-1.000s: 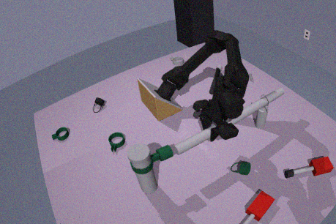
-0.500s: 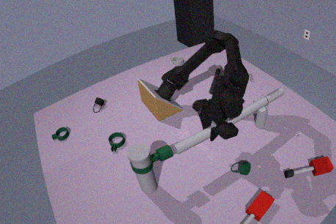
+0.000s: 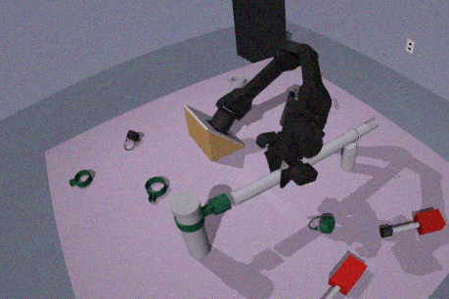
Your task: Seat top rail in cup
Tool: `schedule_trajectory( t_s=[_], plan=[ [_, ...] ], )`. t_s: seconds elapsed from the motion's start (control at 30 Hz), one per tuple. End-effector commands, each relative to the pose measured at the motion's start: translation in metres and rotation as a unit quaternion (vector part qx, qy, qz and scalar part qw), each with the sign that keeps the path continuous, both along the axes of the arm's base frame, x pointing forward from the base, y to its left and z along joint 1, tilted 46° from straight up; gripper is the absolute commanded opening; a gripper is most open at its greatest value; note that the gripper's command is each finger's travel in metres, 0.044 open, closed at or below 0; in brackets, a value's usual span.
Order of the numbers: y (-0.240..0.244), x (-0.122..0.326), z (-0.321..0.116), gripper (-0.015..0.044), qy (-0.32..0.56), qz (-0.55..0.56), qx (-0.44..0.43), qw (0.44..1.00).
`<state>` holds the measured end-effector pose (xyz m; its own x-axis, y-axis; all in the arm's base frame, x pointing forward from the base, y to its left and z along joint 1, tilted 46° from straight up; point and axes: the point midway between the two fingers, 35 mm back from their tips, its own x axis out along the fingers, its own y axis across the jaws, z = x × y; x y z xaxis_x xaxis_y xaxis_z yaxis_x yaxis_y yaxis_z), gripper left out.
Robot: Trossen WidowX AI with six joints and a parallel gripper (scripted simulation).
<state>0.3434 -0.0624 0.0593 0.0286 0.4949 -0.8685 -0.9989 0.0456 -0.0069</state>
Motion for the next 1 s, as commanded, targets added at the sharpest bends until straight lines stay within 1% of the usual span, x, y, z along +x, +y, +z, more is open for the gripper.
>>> schedule_trajectory(
  t_s=[0.0,0.33,0.97],
  plan=[
    [-0.007,-0.001,-0.003,0.0,-0.001,-0.001,-0.004,1.0],
    [-0.016,-0.001,-0.015,0.0,0.0,0.0,-0.001,1.0],
    [-0.016,-0.001,-0.016,0.0,0.0,0.0,-0.001,1.0]
  ],
)
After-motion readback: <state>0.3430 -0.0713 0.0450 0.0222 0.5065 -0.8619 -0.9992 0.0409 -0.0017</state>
